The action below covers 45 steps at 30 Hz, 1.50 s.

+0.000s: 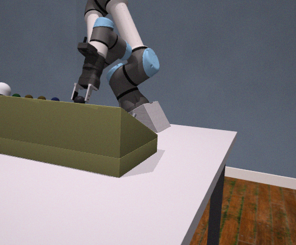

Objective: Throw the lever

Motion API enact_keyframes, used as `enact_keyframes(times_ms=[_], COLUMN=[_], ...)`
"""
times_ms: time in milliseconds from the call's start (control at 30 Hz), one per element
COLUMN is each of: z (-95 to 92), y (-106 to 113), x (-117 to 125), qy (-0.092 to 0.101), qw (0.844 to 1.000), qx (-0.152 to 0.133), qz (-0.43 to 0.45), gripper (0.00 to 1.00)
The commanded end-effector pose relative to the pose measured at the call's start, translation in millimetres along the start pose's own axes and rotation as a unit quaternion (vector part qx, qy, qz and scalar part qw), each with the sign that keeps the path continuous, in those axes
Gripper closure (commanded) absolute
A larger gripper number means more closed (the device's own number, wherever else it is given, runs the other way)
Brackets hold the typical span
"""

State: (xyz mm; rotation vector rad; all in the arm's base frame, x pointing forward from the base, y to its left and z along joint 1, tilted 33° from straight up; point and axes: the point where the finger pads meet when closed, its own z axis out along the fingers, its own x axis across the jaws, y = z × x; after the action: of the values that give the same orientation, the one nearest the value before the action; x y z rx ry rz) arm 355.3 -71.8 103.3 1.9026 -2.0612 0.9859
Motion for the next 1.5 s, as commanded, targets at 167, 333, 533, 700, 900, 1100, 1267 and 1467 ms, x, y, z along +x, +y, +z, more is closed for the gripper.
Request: enact_keyframes(times_ms=[167,333,533,700,900,1100,1267,1467], z=[13.8,17.3,18.3,18.4,18.4,18.4,18.4,18.4], y=[-0.4,-0.3,-0.3,-0.3,-0.3,-0.3,-0.3,-0.3], x=[0.6,0.6,0.6,0.6,0.6,0.6,0.6,0.6], qy=[0.000,0.000,0.000,0.000,0.000,0.000,0.000,0.000], qw=[1.000,1.000,1.000,1.000,1.000,1.000,1.000,1.000], qx=[0.001,0.001,0.001,0.001,0.001,0.001,0.001,0.001], qz=[0.000,0.000,0.000,0.000,0.000,0.000,0.000,0.000], gripper=[0.00,0.00,0.00,0.00,0.00,0.00,0.00,0.00])
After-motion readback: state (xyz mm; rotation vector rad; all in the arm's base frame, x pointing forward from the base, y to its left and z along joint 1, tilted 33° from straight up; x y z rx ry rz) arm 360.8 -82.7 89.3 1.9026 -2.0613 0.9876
